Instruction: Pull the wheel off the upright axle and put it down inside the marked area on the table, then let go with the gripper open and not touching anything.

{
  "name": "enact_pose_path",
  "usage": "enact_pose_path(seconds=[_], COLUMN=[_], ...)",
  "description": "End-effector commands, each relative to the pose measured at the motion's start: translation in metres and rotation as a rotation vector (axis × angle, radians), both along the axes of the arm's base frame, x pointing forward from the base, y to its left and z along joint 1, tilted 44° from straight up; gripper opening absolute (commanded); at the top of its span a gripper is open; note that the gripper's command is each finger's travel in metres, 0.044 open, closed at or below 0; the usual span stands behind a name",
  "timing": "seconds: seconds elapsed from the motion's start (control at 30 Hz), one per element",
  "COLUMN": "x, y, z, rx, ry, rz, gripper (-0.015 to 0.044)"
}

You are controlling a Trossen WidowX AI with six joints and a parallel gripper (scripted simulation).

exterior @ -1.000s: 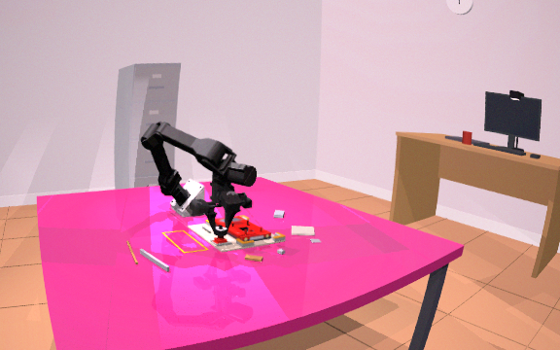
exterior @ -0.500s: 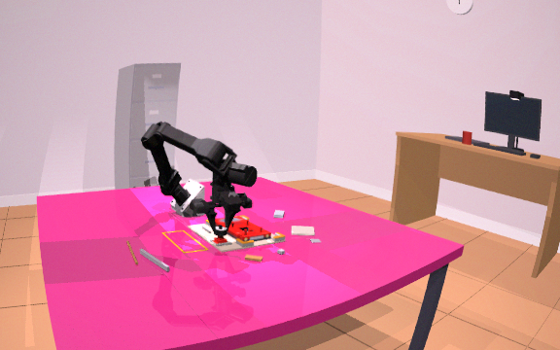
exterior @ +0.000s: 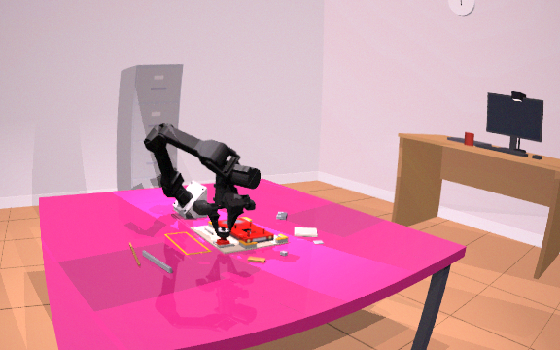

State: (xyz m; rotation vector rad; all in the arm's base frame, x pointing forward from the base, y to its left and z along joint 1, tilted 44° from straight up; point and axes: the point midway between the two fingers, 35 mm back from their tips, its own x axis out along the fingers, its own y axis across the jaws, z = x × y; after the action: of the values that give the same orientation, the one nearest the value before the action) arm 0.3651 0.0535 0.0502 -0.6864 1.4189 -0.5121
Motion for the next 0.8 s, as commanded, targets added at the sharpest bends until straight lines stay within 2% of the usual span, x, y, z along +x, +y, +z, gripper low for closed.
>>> enact_pose_path(seconds=[0.0, 0.77], x=[-0.0044, -0.0057], y=[0.0162, 0.0213], z=[0.0126, 0.0181], rx=[0.010, 0.009], ry=[-0.004, -0.004], rz=[0.034, 0.036], gripper=[0.0000, 0.0000])
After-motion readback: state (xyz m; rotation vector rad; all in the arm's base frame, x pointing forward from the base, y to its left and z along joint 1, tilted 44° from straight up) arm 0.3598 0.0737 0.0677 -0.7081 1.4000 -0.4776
